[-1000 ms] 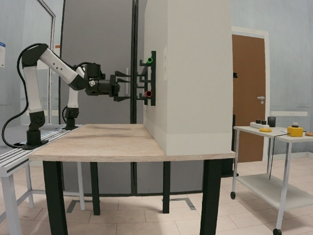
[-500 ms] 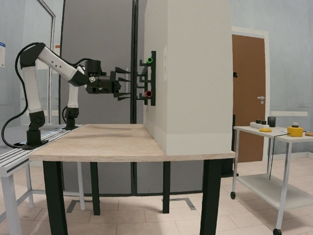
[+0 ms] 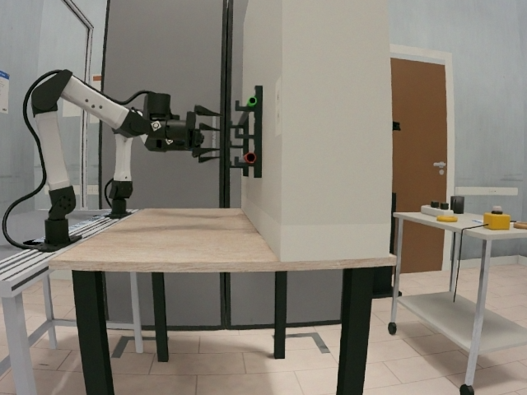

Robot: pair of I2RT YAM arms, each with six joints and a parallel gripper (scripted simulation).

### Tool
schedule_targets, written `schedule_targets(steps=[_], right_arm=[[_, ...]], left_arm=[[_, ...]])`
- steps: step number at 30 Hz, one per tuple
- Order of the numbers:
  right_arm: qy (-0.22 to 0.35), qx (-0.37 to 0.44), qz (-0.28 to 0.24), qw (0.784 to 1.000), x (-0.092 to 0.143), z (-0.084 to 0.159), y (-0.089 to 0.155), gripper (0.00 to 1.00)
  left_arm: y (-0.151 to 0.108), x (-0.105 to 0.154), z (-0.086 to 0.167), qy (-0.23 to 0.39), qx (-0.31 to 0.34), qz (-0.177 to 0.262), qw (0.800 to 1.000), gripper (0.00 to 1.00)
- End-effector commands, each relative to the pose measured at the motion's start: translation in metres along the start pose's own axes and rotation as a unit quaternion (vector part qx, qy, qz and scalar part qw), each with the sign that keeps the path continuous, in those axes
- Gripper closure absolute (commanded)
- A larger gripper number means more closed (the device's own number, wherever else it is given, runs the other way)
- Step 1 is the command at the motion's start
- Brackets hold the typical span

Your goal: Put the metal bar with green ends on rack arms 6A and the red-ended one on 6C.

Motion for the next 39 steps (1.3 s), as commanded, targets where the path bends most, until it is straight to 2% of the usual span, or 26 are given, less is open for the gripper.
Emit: schedule_targets(steps=[1,9,39], right_arm=[[0.002,-0.009,0.024,1.0,0.005,0.007,-0.027,0.0],[0.002,-0.009,0.024,1.0,0.005,0.009,-0.04,0.0],[0.002,-0.009,0.024,1.0,0.006,0.02,-0.051,0.0]], left_arm=[[0.021,0.007,-0.004,-0.004,0.006,-0.007,1.0,0.0],[0.035,0.007,-0.006,-0.004,0.006,-0.007,1.0,0.0],[0.048,0.007,0.006,-0.004,0.006,-0.007,1.0,0.0]])
Point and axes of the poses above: on each arm, the point where the finger pads meet when closed, its own x axis back along the fingers, its own y axis across the jaws, z = x × y, the point moved 10 cm from there along x, back along the fingers, and after that the axes turned 10 degrees about x, right-handed, at the moved point
